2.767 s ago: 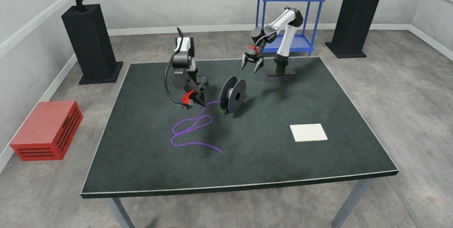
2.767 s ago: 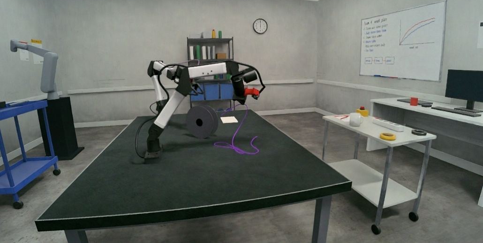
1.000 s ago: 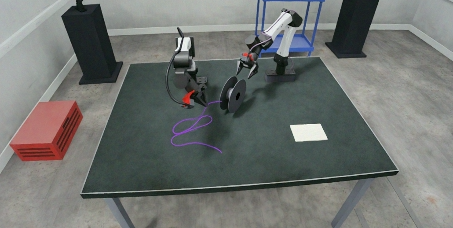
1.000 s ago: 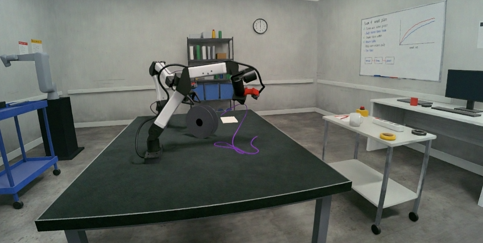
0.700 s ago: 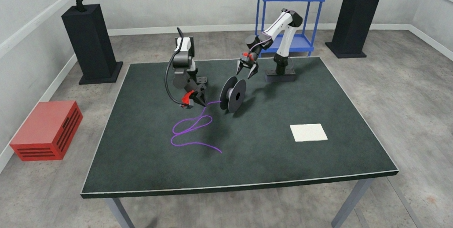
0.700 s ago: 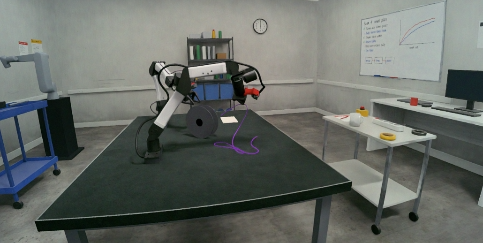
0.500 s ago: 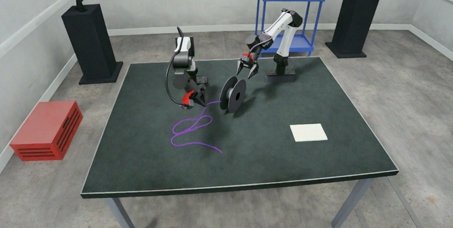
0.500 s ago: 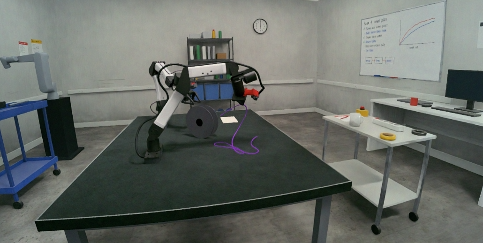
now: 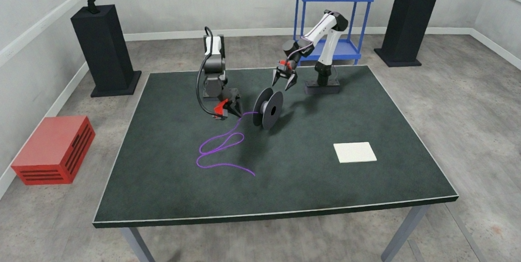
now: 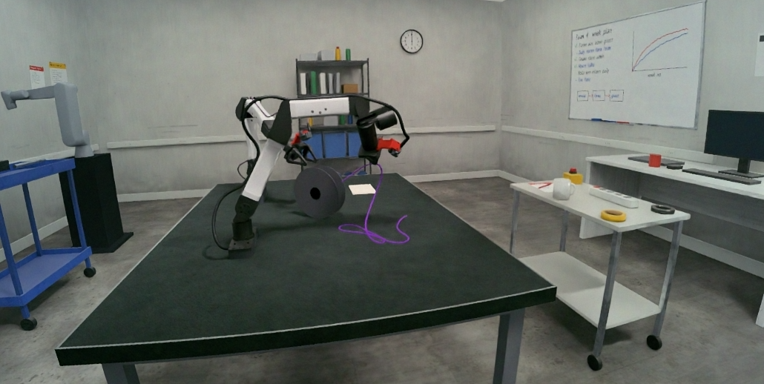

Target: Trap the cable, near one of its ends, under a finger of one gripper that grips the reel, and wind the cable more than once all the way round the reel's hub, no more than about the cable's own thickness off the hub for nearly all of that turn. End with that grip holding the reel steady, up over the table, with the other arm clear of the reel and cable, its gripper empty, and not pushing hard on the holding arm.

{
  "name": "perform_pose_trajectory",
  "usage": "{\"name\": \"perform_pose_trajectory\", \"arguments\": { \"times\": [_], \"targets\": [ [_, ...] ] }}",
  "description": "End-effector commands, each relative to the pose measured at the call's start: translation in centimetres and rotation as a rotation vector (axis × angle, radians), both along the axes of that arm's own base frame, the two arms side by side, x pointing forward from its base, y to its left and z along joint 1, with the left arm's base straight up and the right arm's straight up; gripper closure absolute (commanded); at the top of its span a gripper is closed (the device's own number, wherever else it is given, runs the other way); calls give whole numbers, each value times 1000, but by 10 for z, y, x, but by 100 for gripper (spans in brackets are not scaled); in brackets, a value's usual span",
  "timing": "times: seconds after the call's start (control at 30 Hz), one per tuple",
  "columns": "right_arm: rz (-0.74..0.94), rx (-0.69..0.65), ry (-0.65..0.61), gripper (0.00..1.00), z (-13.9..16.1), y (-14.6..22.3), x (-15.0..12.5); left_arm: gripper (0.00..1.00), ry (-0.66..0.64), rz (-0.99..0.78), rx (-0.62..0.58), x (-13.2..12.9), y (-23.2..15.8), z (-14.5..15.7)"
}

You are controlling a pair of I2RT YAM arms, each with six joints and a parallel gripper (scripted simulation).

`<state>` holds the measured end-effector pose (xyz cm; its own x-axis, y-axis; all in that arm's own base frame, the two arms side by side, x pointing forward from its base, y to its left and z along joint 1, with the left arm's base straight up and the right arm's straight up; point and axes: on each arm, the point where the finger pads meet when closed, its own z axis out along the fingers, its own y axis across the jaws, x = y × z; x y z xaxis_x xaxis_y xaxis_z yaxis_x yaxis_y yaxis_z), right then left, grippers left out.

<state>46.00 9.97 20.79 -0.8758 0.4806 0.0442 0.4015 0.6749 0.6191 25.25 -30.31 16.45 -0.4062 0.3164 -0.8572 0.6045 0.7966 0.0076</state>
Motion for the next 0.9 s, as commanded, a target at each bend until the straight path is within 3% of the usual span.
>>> {"name": "perform_pose_trajectory", "arguments": {
  "times": [0.0, 0.5, 0.7, 0.87],
  "targets": [
    [1, 0, -72, 100, 20, 12, -8, 25, -3, -2, -7, 0, 4, 2],
    [-14, 0, -71, 100, 20, 14, -19, 25, -2, 6, -6, 1, 5, 0],
    [1, 1, -70, 100, 18, 35, -38, 25, -1, 1, -5, 0, 4, -1],
    [0, 2, -76, 100, 21, 37, -37, 25, -1, 1, -5, 0, 3, -2]
  ]
}}
